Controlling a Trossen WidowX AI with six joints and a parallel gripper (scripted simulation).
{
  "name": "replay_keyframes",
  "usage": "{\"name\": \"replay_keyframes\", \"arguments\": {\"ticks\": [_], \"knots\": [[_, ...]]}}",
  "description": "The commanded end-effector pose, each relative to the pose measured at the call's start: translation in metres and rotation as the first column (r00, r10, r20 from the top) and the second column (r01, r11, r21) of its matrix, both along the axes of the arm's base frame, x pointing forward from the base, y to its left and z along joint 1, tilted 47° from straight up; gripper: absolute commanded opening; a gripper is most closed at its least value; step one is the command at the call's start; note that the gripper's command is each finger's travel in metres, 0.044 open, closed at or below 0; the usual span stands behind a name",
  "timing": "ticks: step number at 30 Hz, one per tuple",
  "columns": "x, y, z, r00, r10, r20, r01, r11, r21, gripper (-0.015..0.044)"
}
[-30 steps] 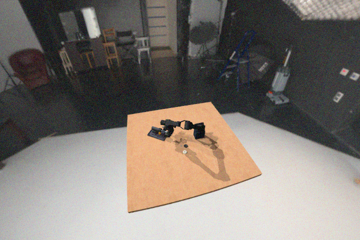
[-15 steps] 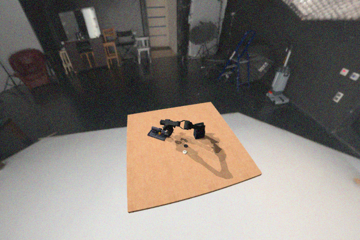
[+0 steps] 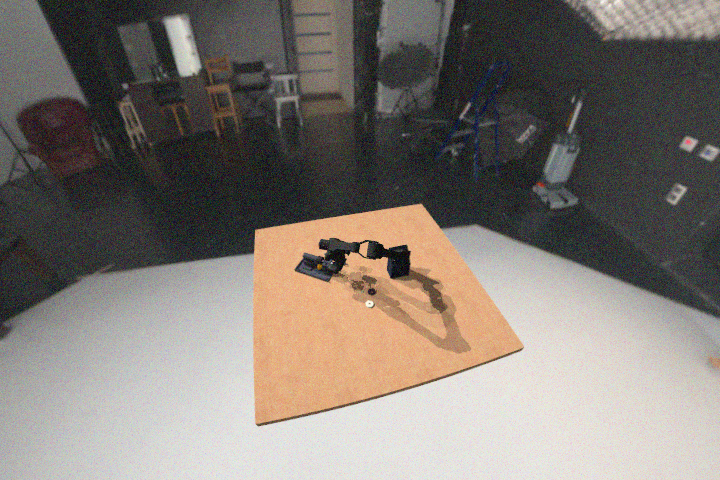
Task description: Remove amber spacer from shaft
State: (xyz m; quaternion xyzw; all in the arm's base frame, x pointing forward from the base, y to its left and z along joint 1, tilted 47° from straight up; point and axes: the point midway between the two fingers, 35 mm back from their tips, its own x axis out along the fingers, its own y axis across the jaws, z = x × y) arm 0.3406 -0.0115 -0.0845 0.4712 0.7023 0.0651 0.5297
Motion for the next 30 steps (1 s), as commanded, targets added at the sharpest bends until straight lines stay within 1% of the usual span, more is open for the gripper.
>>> {"name": "replay_keyframes", "arguments": {"ticks": [1, 30], "knots": [[0.0032, -0.0032, -0.0009, 1.000, -0.002, 0.007, 0.002, 1.000, -0.009, 0.0000], [0.0122, -0.0077, -0.0055, 1.000, -0.002, 0.008, 0.002, 1.000, -0.009, 0.0000]]}}
